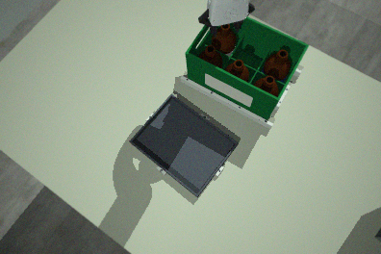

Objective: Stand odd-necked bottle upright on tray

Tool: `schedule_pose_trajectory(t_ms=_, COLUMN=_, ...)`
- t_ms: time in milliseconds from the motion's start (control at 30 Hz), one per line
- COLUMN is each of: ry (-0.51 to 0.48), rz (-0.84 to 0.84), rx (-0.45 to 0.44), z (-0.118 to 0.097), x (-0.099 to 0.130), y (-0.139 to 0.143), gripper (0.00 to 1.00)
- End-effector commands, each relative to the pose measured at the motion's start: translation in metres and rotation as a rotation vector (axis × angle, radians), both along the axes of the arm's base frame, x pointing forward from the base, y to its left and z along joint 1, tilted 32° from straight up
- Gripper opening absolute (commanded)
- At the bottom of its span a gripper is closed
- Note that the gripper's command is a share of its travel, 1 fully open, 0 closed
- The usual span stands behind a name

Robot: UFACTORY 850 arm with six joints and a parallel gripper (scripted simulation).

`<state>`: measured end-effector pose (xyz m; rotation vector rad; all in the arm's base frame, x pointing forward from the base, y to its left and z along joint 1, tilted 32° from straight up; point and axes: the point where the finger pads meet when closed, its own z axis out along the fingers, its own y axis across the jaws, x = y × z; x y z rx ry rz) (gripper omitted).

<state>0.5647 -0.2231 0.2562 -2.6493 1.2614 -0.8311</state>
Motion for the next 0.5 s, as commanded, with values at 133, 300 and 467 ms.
schedule_pose_trajectory(t_ms=133, ry=-0.004, rz=0.0, rx=-0.001, z=0.0008, x=0.0004, y=-0.0002, gripper=0.0)
schedule_pose_trajectory(t_ms=300, ry=-0.004, rz=0.0, rx=-0.001, z=0.0008, x=0.0004, y=-0.0002, gripper=0.0)
schedule_pose_trajectory(t_ms=467, ry=-0.004, rz=0.0, rx=-0.001, z=0.0008, x=0.0004, y=-0.0002, gripper=0.0)
